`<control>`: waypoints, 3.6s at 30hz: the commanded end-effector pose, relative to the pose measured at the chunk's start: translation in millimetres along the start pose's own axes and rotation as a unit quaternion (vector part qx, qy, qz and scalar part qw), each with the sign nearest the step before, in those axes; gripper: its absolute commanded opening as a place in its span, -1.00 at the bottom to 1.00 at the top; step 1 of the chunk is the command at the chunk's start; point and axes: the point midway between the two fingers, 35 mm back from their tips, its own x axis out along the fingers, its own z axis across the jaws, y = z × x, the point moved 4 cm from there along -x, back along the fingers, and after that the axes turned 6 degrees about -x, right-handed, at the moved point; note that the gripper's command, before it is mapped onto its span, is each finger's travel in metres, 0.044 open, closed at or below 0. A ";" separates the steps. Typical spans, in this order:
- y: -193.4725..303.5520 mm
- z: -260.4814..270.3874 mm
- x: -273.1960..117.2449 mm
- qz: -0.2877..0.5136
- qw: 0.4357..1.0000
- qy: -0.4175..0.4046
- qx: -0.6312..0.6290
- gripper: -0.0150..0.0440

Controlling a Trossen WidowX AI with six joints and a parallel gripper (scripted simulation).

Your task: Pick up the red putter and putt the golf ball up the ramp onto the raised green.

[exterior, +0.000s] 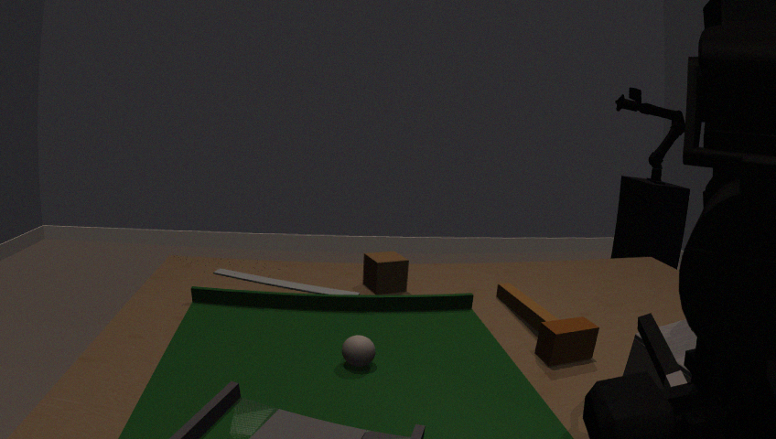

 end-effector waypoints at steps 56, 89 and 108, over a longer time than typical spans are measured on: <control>261.2 -163.0 -73.8 -0.223 0.629 -0.233 0.708 -0.49; 402.4 -159.5 -95.0 -0.318 0.322 -0.322 0.832 -0.49; 419.9 -166.9 -54.0 -0.305 0.302 -0.342 0.836 -0.49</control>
